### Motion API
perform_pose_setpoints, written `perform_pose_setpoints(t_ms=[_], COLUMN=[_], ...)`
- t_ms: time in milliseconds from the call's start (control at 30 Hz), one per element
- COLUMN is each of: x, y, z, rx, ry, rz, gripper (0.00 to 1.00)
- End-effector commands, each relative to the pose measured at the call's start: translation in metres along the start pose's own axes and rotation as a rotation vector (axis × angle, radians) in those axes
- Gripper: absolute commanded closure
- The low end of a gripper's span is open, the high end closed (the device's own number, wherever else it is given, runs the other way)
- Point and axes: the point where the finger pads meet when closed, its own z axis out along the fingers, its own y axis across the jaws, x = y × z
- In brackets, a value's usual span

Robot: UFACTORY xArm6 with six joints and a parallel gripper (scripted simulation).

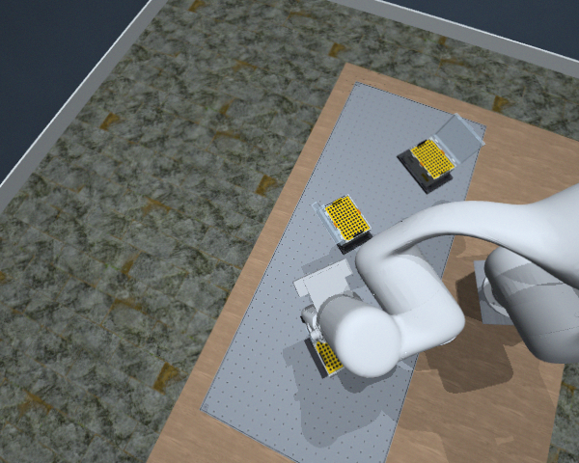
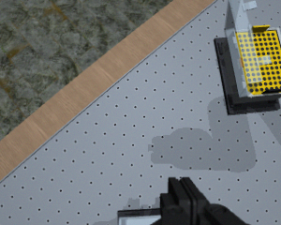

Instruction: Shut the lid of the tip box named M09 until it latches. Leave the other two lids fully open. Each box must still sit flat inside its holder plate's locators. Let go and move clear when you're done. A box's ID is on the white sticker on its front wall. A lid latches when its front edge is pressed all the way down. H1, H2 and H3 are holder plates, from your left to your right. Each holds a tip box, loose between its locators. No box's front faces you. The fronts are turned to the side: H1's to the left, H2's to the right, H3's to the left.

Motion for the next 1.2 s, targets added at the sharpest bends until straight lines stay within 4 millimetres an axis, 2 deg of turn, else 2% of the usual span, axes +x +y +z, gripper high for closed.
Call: perform_pose_setpoints(t_ms=[0,733,1167], x=[0.017,0.017,0.014], y=[0.005,0.005,0.005], z=[0.006,0.006,0.024], rx=[0.001,0.001,0.001], ry=[-0.185,-0.185,-0.185], rz=[-0.057,-0.057,-0.057], gripper=[1.00,1.00,1.00])
